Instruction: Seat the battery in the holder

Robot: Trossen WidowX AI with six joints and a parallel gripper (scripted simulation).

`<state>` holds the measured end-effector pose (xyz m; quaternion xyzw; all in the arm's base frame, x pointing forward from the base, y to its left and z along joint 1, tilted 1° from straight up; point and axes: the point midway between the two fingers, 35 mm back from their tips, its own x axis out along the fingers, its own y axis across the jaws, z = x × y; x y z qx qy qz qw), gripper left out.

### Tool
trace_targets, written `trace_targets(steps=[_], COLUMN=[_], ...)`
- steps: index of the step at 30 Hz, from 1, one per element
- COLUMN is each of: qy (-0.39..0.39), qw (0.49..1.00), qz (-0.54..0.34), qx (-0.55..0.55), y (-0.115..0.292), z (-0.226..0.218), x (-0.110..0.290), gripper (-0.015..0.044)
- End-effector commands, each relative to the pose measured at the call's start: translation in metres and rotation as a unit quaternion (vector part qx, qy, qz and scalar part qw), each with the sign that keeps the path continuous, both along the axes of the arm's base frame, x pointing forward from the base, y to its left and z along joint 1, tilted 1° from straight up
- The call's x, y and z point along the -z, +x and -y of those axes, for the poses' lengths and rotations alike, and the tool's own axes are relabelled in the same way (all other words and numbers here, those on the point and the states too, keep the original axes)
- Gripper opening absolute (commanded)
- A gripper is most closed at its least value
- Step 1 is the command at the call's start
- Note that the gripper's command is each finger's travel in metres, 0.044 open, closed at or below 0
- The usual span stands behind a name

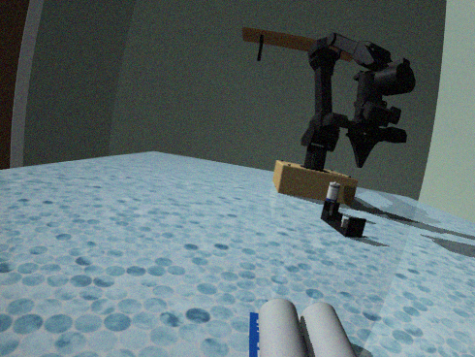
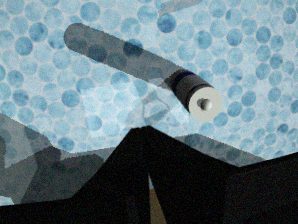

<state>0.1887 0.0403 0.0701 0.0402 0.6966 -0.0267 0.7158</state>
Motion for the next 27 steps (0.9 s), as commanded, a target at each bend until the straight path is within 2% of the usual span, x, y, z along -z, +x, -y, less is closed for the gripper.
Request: trace_targets(steps=[1, 6, 27], qy=[-0.004, -0.004, -0.006], qw=[1.000, 1.000, 1.000], qz=[-0.012, -0.012, -0.012], qx=[0.003, 0.003, 0.003], y=[-0.003, -0.007, -0.006], z=[0.001, 0.001, 0.027], x=[0.032, 0.066, 0.067], gripper=[0.0000, 0.0000, 0.0000])
